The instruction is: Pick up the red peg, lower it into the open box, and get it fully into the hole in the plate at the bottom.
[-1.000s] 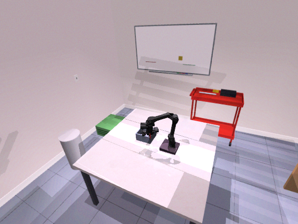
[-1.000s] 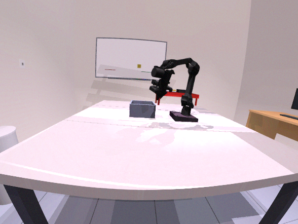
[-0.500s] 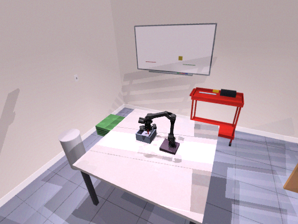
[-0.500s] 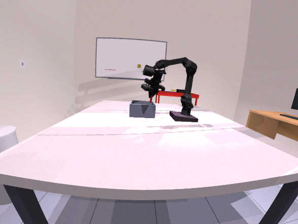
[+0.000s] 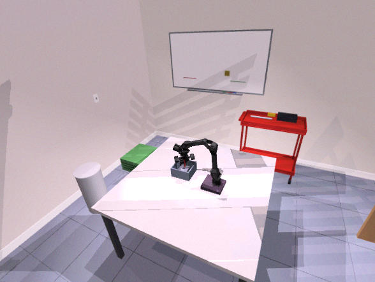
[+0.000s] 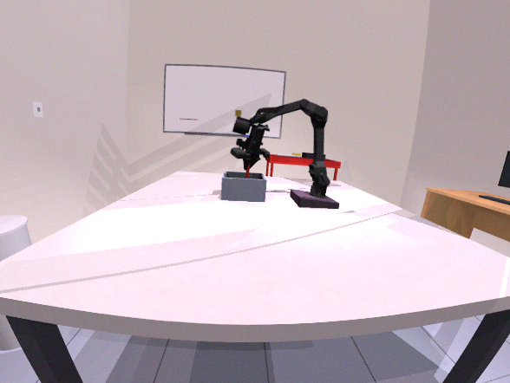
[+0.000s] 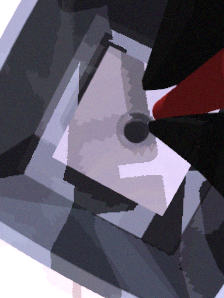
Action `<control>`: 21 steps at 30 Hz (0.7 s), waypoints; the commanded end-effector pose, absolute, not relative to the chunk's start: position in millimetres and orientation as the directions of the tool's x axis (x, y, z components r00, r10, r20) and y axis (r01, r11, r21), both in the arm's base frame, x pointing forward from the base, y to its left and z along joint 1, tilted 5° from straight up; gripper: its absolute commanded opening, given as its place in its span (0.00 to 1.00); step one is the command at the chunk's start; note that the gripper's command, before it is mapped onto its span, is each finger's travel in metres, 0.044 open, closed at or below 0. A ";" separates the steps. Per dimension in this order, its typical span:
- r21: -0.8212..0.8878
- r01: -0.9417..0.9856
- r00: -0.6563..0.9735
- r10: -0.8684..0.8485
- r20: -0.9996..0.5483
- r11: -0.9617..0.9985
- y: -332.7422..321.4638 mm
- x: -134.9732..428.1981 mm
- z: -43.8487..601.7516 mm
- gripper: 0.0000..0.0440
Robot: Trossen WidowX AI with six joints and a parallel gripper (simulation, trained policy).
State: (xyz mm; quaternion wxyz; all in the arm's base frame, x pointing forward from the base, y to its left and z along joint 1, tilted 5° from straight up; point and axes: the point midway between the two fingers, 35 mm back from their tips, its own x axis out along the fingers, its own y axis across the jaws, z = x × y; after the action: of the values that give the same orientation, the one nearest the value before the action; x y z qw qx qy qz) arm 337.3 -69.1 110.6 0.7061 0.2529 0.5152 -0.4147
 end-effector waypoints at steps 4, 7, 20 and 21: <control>-0.071 0.818 0.121 -0.291 -0.949 0.571 -79.7 349.6 91.9 0.01; -0.078 0.803 0.105 -0.268 -0.958 0.591 -82.1 351.4 80.1 0.14; -0.015 0.767 0.123 -0.170 -0.978 0.642 -91.1 386.4 73.5 0.88; -0.007 0.763 0.128 -0.161 -0.979 0.646 -90.5 390.2 75.1 0.94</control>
State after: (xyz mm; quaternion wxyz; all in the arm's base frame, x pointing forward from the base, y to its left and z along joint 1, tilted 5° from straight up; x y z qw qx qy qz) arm 382.5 -91.7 72.6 0.7011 0.2606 0.5705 -0.3393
